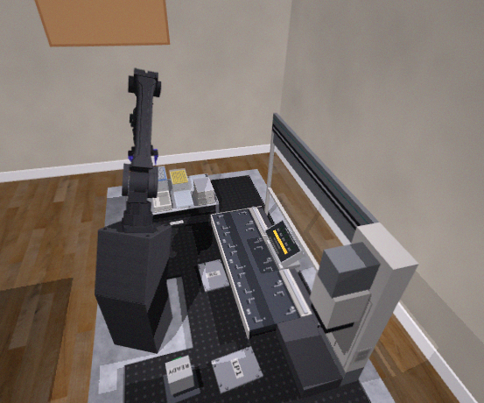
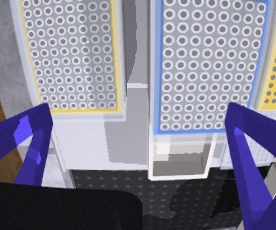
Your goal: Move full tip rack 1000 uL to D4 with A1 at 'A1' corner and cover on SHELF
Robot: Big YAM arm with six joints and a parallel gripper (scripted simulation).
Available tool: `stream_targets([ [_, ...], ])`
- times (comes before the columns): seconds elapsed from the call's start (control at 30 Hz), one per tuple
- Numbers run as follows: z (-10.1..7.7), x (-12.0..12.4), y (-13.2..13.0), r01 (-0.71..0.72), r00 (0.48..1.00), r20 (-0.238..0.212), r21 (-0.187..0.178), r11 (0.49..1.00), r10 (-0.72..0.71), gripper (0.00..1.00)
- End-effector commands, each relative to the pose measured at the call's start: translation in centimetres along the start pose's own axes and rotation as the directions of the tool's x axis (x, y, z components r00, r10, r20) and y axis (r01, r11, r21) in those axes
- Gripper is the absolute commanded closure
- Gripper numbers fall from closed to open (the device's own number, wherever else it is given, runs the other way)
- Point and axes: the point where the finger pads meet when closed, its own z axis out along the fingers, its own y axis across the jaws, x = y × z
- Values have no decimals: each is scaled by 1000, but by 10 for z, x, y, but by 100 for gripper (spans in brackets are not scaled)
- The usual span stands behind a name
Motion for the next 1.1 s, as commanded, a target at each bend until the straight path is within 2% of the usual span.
stream_targets([
  [0.0,-27,-21,-23,5,999,48,4,1000,-5,0],
  [0.13,-41,-32,-47,0,997,77,8,1000,0,0],
  [0.3,-37,-26,-69,3,998,65,9,1000,-4,0],
  [0.33,-36,-25,-69,4,998,62,10,1000,-4,0],
  [0.37,-19,-19,-55,9,999,43,3,1000,-9,0],
  [1.07,-19,-19,-55,9,999,43,3,1000,-9,0],
])
